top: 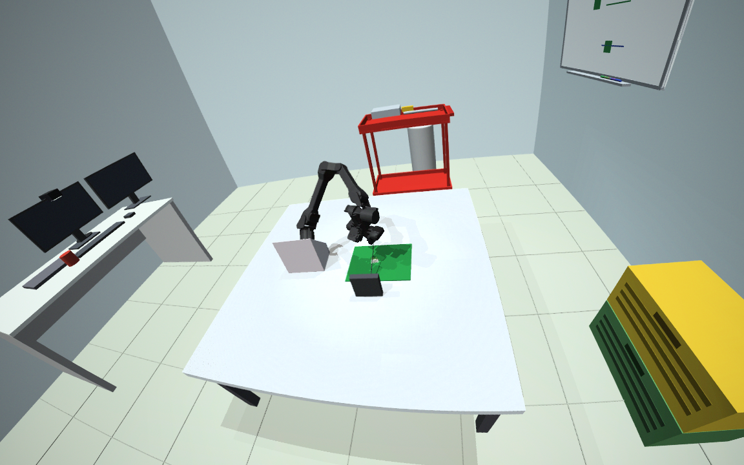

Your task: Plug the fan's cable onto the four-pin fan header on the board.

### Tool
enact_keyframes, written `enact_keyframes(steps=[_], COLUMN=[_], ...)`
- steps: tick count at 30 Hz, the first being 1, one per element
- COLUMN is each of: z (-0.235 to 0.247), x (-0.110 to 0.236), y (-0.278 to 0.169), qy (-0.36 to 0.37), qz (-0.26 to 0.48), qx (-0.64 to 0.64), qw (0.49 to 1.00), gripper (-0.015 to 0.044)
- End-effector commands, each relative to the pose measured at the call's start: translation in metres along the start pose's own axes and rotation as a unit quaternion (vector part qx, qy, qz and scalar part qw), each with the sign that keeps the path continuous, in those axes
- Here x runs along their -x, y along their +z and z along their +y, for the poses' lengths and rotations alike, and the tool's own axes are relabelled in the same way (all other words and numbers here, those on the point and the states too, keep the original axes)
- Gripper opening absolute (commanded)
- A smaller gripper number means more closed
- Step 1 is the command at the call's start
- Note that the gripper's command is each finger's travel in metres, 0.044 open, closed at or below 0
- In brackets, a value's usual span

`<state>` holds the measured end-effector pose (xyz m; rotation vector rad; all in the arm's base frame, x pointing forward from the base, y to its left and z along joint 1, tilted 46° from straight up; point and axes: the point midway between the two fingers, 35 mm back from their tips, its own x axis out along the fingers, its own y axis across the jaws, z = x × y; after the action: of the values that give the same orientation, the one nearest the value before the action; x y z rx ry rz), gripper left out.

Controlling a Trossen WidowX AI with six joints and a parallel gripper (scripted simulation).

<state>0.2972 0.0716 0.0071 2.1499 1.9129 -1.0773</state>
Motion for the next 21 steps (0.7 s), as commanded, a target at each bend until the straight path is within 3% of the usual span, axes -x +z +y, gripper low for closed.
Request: enact_keyframes(steps=[1,5,21], z=[-0.002,-0.001,0.03], x=[0.009,0.01,0.009], y=[-0.004,-0.005,-0.02], qy=[-0.001,-0.001,-0.016], qz=[0.003,0.001,-0.04], qx=[0.004,0.015,0.284], qw=[1.0,1.0,0.958], gripper=[0.0,0.0,0.0])
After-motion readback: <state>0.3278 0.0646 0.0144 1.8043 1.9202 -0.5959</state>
